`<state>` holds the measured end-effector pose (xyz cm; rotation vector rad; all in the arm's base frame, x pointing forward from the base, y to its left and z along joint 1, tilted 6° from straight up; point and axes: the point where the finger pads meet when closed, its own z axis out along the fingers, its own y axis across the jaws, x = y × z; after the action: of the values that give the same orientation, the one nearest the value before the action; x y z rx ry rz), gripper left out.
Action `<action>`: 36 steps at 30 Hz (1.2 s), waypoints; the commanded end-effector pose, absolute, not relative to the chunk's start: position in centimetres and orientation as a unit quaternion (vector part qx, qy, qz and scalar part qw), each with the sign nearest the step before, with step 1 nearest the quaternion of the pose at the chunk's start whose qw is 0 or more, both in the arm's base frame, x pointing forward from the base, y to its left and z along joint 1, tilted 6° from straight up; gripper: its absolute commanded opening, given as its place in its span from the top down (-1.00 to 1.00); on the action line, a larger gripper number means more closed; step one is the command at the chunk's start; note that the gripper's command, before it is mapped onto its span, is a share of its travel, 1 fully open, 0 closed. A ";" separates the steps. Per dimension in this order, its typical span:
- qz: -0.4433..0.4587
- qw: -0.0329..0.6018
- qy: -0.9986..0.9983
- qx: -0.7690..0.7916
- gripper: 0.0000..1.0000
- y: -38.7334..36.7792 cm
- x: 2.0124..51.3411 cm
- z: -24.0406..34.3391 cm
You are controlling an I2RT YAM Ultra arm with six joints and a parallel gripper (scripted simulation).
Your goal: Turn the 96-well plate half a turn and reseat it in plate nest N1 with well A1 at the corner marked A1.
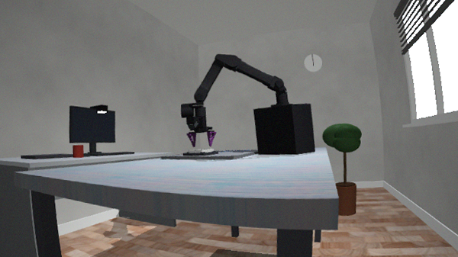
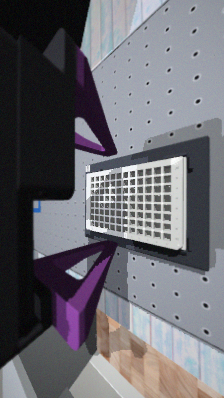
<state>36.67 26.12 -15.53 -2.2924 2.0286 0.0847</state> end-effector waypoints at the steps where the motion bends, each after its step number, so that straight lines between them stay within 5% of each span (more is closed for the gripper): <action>1: 0.026 0.055 0.661 -0.748 -1.00 26.7 37.4 -15.2; 33: 0.026 0.055 0.661 -0.748 -1.00 27.0 37.5 -17.7; 34: 0.026 0.055 0.661 -0.748 1.00 27.0 37.5 -17.7; 36: 0.026 0.055 0.661 -0.748 1.00 27.0 37.5 -17.7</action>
<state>37.14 26.67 -18.21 -2.2809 2.0169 0.0754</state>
